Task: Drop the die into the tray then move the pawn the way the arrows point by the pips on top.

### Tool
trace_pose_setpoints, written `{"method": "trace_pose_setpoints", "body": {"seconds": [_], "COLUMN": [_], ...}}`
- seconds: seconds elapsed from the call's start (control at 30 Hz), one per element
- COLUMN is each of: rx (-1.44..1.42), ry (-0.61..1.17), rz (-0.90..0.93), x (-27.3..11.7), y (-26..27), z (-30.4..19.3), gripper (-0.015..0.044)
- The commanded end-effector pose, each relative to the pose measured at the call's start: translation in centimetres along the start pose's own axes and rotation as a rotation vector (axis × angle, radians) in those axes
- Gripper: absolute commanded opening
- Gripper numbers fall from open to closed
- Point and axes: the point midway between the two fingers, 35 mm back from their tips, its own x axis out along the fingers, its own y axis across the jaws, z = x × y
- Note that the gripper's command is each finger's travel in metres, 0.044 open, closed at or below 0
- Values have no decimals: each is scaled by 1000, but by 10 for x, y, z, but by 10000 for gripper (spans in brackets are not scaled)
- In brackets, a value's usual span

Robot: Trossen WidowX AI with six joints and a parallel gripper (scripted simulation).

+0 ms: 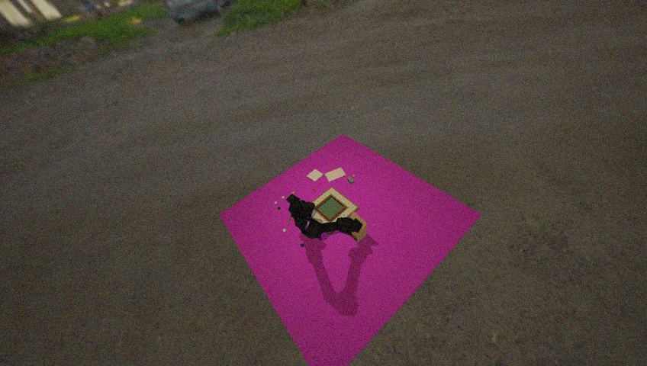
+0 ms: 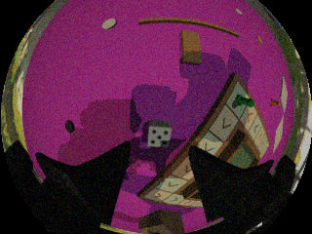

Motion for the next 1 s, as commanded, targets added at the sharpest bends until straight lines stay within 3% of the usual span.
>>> {"method": "trace_pose_setpoints", "body": {"seconds": [0.0,0.8,0.97], "rx": [7,6,6], "ry": [9,8,8], "rz": [-2,0,0], "x": [10,42,42], "y": [0,0,0], "z": [-2,-2,-2], "gripper": [275,275,144]}}
